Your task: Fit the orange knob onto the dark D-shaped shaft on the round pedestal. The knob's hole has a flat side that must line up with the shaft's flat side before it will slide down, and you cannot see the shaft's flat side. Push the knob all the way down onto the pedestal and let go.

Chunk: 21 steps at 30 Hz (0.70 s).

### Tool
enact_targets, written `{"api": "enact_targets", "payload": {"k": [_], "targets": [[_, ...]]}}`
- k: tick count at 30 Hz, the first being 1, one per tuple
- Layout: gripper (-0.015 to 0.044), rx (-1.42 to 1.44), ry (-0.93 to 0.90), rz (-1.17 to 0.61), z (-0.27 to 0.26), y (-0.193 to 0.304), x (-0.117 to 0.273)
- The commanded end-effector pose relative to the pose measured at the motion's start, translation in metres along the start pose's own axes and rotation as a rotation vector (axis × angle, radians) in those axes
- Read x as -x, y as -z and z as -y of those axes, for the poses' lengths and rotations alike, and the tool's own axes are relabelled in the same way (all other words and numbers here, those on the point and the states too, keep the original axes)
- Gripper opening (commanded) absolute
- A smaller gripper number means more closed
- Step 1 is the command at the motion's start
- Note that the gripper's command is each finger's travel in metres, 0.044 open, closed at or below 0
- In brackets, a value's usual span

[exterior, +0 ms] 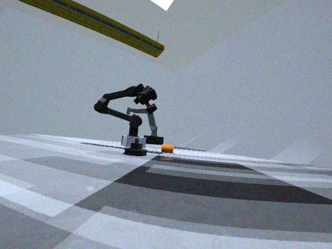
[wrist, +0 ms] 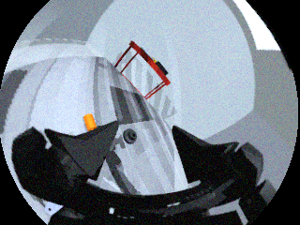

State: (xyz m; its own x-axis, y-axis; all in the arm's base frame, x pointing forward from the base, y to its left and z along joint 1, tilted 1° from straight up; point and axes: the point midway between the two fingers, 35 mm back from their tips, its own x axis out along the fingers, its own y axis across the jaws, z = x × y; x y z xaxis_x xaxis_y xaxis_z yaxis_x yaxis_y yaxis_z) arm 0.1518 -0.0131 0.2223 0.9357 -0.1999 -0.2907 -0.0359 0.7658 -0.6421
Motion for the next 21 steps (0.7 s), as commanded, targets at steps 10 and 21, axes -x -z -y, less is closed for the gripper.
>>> {"api": "enact_targets", "payload": {"k": [10,21], "targets": [[0.044,0.254,-0.222,-0.231,-0.046,-0.024,-0.024],[0.044,0.396,-0.608,-0.541,-0.117,-0.022,-0.081]]}}
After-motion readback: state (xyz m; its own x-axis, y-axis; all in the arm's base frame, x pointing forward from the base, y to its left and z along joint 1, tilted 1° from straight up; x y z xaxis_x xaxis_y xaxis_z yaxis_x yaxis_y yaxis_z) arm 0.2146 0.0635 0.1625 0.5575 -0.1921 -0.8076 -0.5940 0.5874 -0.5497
